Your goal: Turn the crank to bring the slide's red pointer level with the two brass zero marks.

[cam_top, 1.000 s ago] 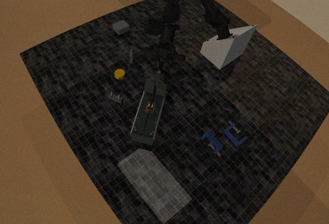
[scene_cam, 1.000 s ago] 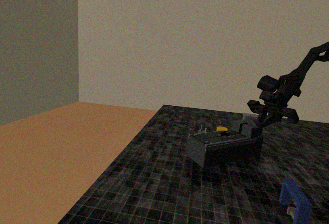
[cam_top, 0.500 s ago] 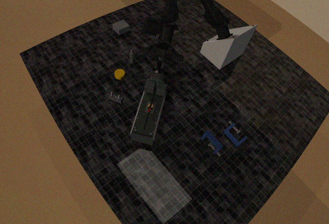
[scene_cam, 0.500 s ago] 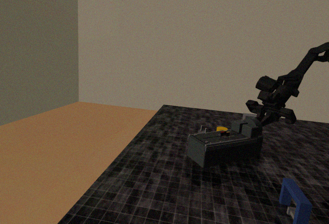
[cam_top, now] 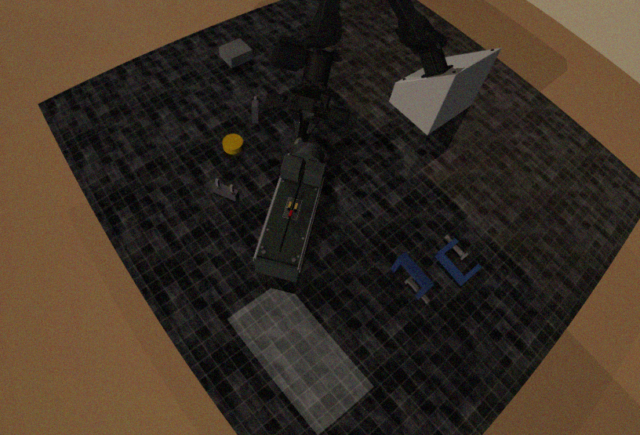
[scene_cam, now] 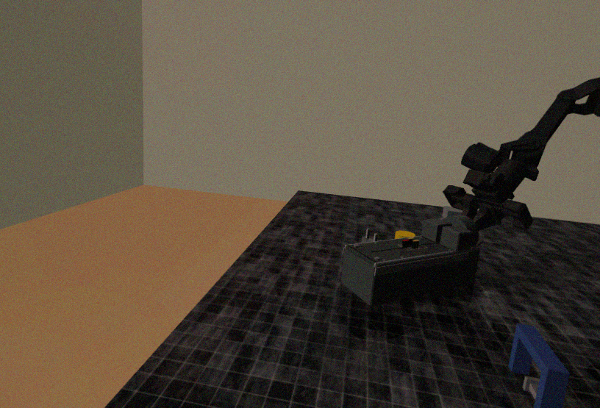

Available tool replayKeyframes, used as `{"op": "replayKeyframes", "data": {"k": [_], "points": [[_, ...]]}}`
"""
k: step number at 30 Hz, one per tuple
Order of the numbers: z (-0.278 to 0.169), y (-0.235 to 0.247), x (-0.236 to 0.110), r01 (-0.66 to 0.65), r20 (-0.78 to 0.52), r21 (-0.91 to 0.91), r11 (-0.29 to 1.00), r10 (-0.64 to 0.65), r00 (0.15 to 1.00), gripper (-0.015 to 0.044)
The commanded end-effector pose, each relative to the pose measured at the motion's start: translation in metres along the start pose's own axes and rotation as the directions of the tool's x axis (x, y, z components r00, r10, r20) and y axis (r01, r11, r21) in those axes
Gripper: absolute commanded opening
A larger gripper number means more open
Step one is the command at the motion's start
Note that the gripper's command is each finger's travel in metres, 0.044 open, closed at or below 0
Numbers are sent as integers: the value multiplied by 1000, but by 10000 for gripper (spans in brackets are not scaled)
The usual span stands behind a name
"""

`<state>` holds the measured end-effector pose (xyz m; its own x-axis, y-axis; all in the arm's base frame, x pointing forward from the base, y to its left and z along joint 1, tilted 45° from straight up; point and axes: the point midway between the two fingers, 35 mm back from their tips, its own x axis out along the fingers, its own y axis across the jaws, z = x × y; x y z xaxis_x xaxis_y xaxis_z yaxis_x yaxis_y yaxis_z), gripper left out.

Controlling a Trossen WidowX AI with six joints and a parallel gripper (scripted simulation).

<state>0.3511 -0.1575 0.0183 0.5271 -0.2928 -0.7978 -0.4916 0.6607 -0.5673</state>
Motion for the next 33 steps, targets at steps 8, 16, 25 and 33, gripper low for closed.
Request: {"op": "replayKeyframes", "data": {"k": [8,16,25,33], "points": [[-14,-7,14,8,-6,2,1000,-8,1000,0],[-24,-3,24,7,-6,2,1000,-7,1000,0],[-31,6,31,7,-6,2,1000,-7,1000,0],[-33,12,33,7,-6,2,1000,-7,1000,0]]}}
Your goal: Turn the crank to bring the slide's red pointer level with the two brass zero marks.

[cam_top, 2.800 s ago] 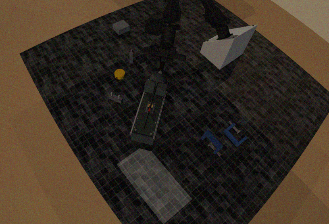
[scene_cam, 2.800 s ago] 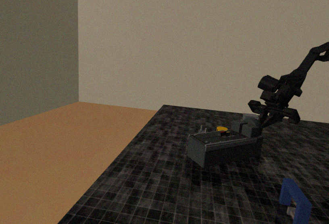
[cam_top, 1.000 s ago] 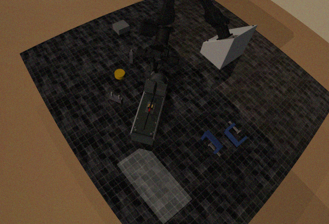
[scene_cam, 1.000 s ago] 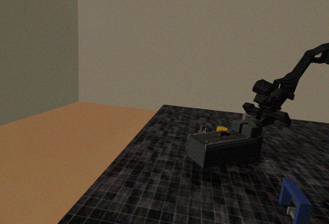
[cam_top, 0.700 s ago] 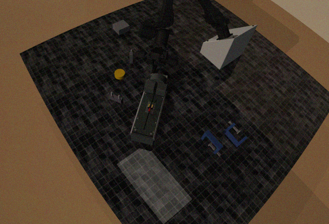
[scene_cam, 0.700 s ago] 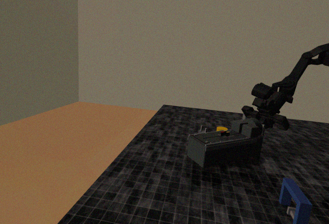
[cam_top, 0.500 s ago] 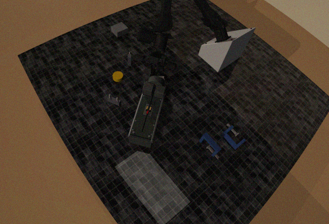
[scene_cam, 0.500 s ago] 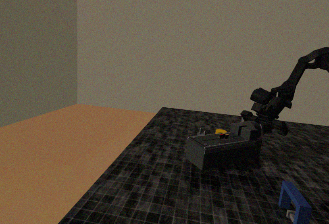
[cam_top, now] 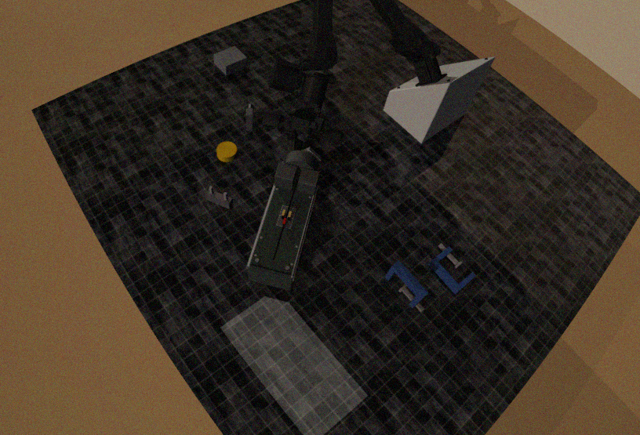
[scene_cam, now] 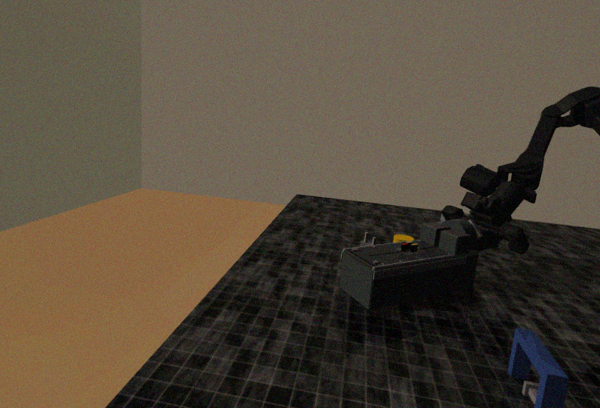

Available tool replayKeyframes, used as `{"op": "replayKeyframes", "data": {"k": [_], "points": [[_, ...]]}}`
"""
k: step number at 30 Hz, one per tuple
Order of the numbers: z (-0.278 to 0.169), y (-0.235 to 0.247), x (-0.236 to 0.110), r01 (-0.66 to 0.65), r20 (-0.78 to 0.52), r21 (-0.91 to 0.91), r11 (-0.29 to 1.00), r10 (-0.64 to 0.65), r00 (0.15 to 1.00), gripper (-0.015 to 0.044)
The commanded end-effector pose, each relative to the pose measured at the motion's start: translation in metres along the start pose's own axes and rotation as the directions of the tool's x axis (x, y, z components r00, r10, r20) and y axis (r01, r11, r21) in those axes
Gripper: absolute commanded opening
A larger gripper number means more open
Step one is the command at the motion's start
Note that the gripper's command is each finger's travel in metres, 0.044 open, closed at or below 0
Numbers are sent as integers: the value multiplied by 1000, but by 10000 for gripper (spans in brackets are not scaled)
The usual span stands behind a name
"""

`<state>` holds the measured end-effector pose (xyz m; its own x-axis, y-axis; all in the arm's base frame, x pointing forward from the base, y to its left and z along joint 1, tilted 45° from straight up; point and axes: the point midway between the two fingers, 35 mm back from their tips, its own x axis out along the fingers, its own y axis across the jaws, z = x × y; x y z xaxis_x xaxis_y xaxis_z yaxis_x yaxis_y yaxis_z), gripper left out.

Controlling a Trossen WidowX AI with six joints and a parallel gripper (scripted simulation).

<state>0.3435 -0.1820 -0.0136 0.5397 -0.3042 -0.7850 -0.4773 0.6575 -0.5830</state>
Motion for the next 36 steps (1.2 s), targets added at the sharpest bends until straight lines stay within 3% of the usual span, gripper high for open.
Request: {"op": "replayKeyframes", "data": {"k": [1,36], "points": [[-5,7,5,-14,-10,-3,1000,14,1000,0],[-7,17,7,-15,-10,-3,1000,15,1000,0]]}}
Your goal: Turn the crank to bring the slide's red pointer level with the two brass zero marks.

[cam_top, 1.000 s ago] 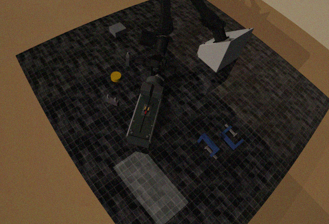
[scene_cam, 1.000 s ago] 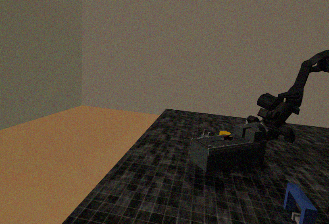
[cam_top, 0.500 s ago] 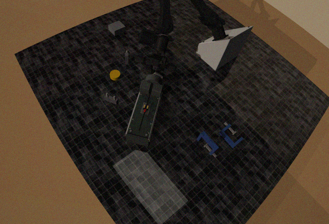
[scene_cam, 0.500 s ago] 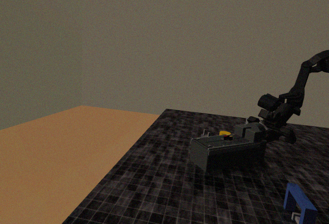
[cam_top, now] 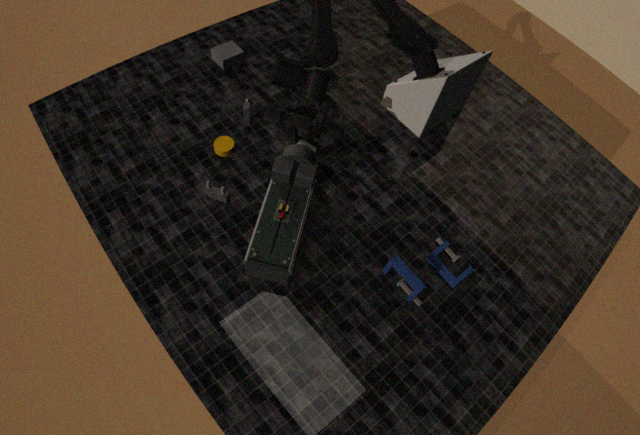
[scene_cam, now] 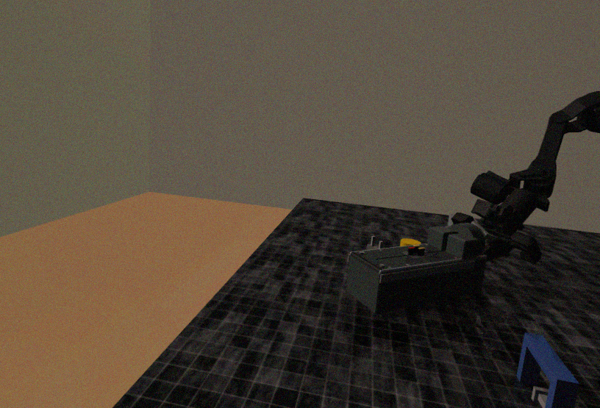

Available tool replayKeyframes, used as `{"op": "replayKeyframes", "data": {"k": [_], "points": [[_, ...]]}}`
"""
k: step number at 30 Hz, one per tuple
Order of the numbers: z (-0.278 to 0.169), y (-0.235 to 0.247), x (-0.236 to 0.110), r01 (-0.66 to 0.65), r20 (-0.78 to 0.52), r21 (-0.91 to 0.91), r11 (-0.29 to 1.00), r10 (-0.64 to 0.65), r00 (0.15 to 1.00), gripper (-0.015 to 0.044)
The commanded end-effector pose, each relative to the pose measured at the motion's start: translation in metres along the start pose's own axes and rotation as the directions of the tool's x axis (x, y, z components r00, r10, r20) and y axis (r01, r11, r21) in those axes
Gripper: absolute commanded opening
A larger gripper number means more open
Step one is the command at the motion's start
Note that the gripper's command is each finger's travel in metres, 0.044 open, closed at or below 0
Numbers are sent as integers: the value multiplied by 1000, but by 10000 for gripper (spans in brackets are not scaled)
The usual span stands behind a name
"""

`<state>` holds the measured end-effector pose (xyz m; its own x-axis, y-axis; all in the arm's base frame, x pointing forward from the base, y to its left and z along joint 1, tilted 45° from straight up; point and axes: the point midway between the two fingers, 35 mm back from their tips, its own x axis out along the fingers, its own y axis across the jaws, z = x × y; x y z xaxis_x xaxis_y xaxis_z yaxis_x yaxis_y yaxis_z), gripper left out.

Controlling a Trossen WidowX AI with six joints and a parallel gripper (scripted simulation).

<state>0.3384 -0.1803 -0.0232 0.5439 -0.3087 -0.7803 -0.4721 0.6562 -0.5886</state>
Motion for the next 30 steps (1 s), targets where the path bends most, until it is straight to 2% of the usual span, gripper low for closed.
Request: {"op": "replayKeyframes", "data": {"k": [1,30], "points": [[-3,8,3,-22,-11,-4,1000,22,1000,0],[-3,11,3,-23,-11,-4,1000,22,1000,0]]}}
